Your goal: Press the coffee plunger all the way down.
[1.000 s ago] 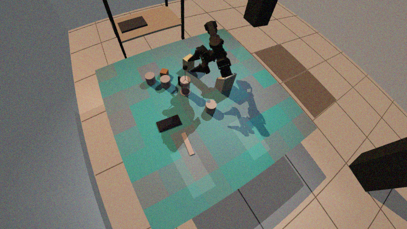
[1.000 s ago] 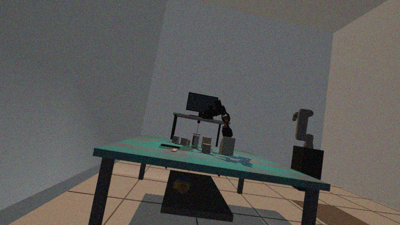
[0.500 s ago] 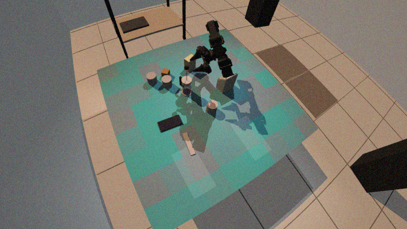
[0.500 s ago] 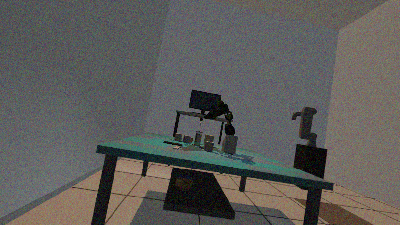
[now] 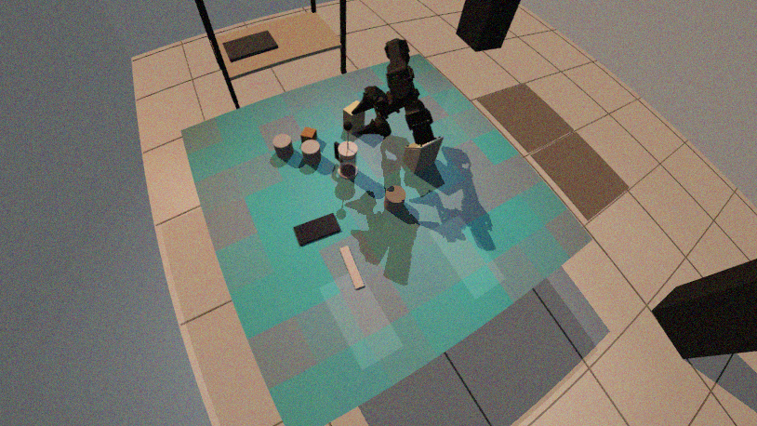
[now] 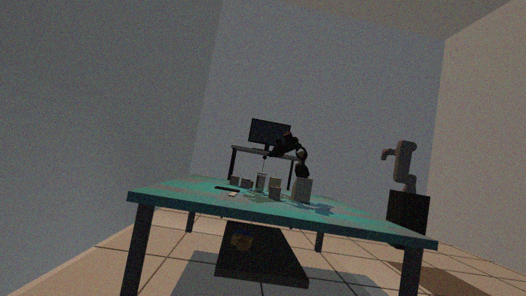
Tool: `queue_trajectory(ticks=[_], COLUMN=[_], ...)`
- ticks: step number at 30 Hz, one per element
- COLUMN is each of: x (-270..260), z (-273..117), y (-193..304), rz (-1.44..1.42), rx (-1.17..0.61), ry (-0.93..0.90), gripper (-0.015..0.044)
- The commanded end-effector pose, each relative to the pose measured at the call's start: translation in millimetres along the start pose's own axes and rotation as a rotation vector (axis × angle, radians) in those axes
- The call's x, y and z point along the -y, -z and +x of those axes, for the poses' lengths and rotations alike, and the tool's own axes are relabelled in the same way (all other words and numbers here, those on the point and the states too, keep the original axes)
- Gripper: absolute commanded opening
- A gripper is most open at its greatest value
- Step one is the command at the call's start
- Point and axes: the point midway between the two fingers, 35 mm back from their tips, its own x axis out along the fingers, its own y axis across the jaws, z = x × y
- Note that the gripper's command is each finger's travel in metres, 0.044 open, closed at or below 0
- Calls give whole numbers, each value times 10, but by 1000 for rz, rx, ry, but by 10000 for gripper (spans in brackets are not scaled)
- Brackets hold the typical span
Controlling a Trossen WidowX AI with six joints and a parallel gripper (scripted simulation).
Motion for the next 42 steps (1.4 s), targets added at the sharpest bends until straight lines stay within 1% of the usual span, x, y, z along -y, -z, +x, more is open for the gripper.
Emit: queue_trajectory(ticks=[1,28,40,42], x=[-25,56,56,56], z=[50,310,310,310], y=[39,-31,-31,-31], rz=[-9,-12,-12,-12], rx=[-11,24,24,24], ry=[-7,2,2,2], gripper=[440,440,125,119])
